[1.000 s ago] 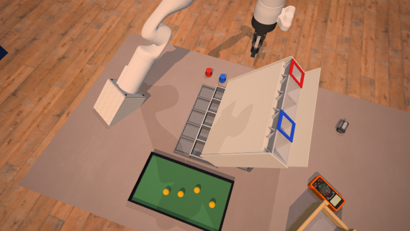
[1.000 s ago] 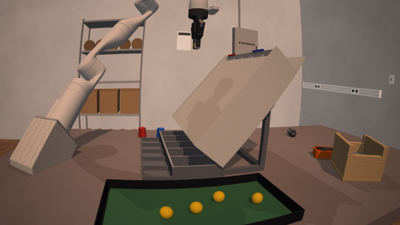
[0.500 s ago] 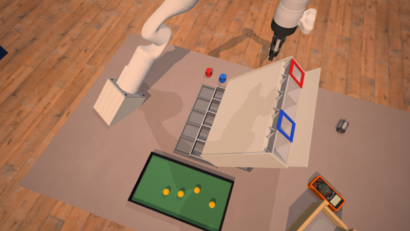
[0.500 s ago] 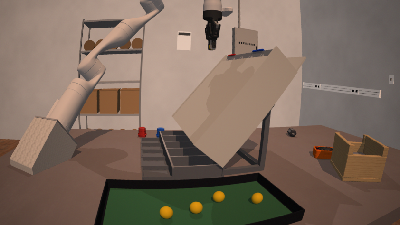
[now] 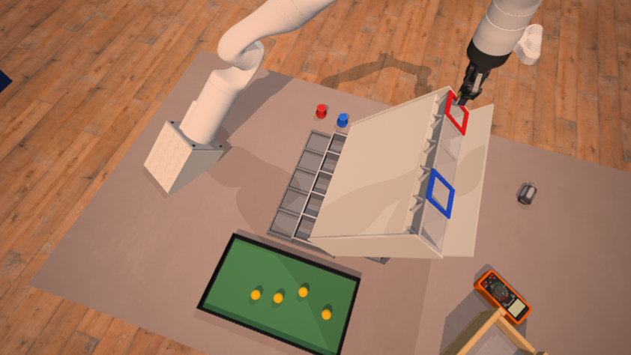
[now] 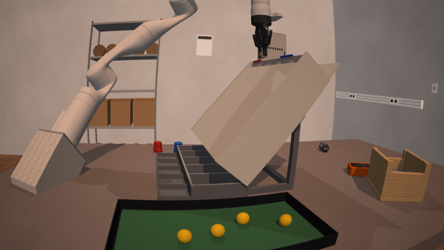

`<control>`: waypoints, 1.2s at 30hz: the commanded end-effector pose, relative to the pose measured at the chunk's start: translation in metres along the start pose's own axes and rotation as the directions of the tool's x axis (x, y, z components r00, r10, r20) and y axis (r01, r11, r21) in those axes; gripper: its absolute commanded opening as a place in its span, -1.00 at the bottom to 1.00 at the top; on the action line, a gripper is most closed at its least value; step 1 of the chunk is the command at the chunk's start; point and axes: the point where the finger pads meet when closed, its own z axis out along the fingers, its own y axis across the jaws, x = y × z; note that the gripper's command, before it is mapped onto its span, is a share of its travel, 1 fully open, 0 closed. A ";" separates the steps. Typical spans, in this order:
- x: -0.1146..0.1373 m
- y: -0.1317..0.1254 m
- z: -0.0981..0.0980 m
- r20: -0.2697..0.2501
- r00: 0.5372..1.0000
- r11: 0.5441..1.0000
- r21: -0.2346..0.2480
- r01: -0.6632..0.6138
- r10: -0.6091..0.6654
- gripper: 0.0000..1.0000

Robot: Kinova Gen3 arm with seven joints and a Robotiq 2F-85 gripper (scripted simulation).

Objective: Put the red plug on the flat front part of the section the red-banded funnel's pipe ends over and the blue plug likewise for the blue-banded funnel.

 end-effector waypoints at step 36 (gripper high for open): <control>0.007 0.001 0.028 0.048 0.999 1.000 -0.002 -0.011 0.011 1.00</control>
